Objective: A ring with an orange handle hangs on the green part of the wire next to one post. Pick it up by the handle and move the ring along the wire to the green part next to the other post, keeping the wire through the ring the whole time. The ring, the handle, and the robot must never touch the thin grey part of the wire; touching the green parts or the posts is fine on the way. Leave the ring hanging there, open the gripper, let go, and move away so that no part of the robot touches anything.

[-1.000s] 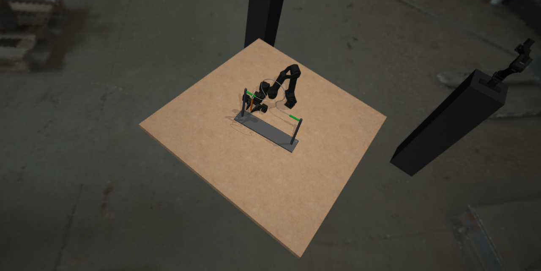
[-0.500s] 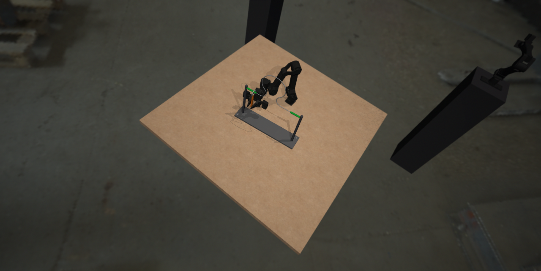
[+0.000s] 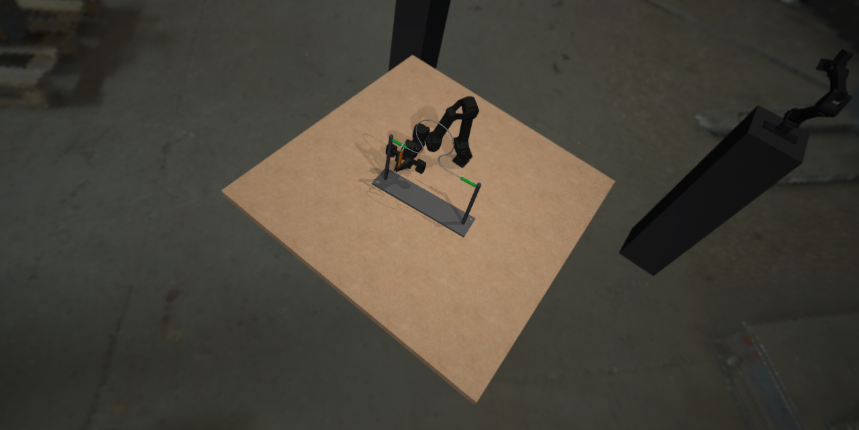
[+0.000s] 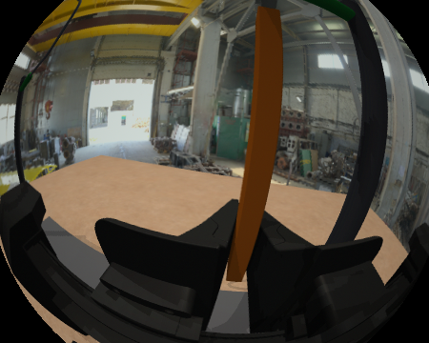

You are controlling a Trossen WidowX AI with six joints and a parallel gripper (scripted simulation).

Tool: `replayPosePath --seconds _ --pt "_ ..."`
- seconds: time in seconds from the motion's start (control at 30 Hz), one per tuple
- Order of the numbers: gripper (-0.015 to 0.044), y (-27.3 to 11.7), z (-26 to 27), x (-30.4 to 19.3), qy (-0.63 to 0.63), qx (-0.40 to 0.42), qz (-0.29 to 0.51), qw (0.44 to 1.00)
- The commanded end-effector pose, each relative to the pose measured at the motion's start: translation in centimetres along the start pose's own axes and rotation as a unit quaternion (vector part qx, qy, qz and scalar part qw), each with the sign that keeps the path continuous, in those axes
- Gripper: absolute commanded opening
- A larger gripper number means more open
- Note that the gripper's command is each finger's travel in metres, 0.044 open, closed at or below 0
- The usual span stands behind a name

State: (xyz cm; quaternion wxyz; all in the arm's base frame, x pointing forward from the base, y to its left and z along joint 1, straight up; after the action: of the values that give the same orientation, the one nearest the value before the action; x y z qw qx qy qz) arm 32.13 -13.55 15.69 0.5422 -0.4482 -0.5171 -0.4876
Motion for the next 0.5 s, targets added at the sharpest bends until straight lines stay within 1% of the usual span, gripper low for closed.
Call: replayPosePath --seconds 0.0,0.47 --pt "-0.0150 0.01 -0.02 0.21 0.000 0.001 0.000 1.000" --pt "-0.0150 0.02 -0.10 1.13 0.002 0.003 0.000 1.000"
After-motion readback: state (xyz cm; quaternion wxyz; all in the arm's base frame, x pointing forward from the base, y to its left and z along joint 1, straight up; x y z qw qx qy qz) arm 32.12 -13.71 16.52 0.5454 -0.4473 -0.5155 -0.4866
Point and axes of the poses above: the point midway between the two fingers, 35 mm back from their tips, its own y axis out along the fingers, its own z axis across the jaws, x = y × z, the point moved 1 cm from there along -y, back along the fingers, and after that the axes turned 5 degrees about y, right-handed, at the moved point
